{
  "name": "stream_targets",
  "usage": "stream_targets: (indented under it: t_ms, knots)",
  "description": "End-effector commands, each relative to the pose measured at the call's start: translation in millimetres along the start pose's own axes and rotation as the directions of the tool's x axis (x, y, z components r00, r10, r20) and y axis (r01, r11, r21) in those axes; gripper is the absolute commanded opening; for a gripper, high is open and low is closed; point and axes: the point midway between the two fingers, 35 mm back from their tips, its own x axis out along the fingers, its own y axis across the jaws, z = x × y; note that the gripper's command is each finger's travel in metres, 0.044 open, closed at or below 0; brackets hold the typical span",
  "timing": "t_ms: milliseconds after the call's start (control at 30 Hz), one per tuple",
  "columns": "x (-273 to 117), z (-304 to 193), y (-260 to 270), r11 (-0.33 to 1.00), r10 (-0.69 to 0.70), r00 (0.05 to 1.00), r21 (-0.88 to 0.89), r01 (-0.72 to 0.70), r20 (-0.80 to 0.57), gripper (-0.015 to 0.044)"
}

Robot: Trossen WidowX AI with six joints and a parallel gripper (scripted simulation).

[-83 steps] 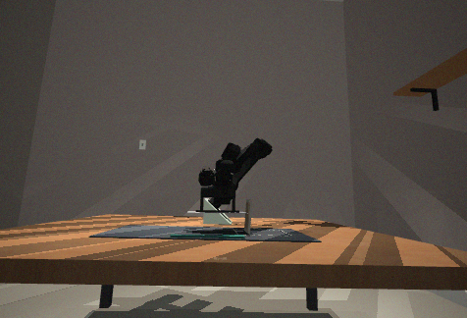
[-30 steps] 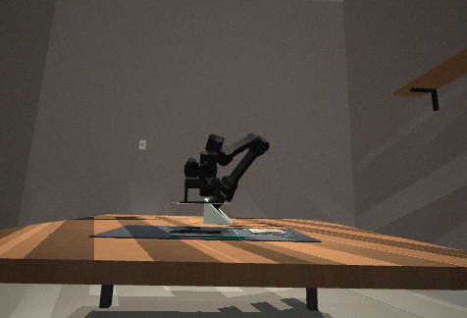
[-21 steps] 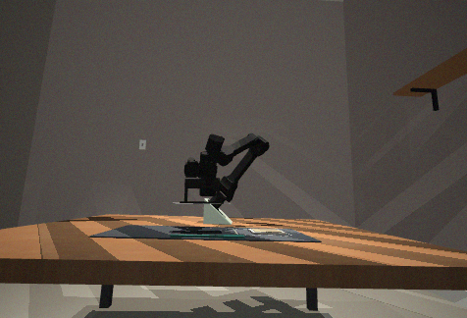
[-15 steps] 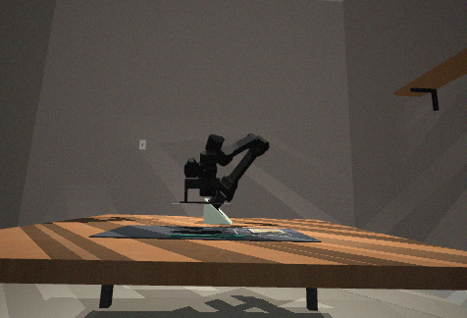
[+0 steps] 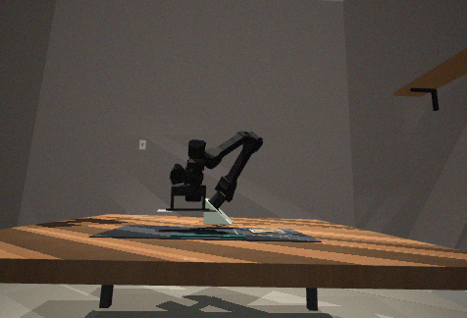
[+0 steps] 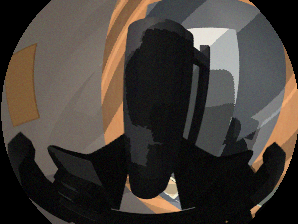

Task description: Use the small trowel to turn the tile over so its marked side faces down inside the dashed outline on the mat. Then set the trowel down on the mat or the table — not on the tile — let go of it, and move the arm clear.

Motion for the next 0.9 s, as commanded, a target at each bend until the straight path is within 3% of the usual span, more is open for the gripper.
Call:
stream_targets:
  t_ms: [0,567,867]
  knots:
    - [-4,16,-4,0.999,0.012,1.000,-0.035,-0.012,-0.018,0.0000]
    - [-19,64,-53,0.992,0.054,0.992,-0.111,-0.067,-0.117,0.0000]
    - [-19,65,-55,0.991,0.057,0.991,-0.114,-0.071,-0.120,0.0000]
